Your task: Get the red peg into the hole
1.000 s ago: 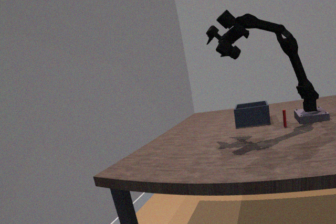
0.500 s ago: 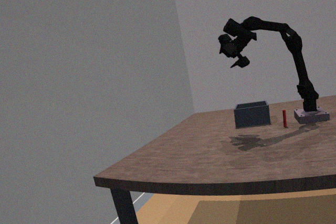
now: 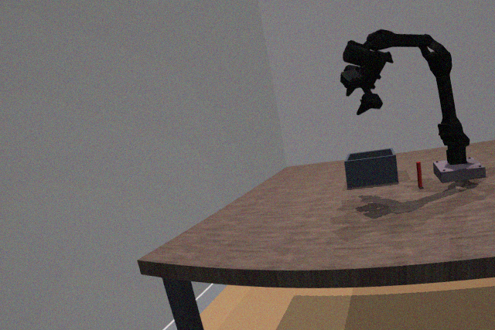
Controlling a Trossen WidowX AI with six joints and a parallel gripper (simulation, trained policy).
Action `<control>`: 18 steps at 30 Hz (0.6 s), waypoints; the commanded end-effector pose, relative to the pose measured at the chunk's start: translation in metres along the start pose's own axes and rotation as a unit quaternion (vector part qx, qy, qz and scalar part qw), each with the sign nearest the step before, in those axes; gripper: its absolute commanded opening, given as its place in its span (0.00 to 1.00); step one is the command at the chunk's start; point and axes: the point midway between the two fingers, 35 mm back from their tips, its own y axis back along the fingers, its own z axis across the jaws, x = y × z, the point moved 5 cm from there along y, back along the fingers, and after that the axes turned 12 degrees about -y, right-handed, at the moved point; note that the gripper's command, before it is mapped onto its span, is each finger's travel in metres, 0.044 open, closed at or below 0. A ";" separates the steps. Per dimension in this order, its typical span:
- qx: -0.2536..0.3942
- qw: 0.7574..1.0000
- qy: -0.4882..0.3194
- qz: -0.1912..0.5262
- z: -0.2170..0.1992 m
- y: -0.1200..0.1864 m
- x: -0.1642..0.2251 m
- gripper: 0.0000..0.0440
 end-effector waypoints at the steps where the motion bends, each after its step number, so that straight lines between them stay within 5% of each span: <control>1: -0.019 0.999 -0.044 0.015 0.009 0.000 0.012 1.00; 18: -0.075 0.941 -0.294 0.151 0.063 0.002 0.086 1.00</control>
